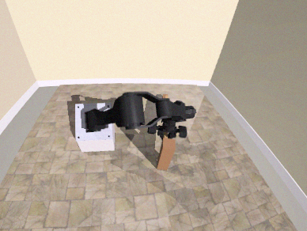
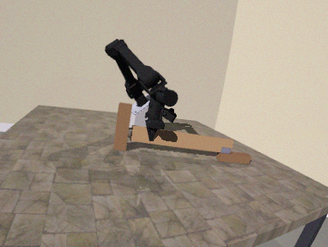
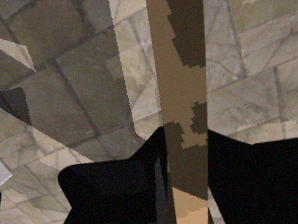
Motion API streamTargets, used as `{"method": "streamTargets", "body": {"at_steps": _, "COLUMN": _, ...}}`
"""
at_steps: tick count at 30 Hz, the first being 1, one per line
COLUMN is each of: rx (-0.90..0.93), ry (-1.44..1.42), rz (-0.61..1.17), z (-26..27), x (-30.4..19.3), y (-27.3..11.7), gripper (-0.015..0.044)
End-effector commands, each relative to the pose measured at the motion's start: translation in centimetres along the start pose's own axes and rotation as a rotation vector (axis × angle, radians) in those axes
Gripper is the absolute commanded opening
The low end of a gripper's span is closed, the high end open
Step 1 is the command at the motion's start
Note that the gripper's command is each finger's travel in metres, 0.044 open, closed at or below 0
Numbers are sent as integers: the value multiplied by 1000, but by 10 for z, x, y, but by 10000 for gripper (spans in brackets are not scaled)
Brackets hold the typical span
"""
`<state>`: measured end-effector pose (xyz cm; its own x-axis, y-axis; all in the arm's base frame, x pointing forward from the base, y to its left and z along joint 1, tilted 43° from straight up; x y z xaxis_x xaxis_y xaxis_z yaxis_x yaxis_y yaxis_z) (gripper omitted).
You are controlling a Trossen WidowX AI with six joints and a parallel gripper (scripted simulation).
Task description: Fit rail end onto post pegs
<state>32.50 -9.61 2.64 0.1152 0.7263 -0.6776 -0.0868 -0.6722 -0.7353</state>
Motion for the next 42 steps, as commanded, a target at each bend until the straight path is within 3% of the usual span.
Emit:
{"method": "streamTargets", "body": {"at_steps": 1, "rx": -2, "ry": -2, "rz": 6, "z": 0, "x": -3, "y": -1, "gripper": 0}}
{"method": "streamTargets", "body": {"at_steps": 42, "rx": -2, "ry": -2, "rz": 6, "z": -1, "x": 3, "y": -2, "gripper": 0}}
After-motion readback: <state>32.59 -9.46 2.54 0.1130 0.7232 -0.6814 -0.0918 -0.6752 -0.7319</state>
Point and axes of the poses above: the point midway between the two fingers, 35 mm back from their tips, its own y axis out along the fingers, its own z axis across the jaws, x = y × z, the point moved 5 cm from there along -y, back along the fingers, and after that the axes turned 15 degrees about -y, right-handed, at the moved point
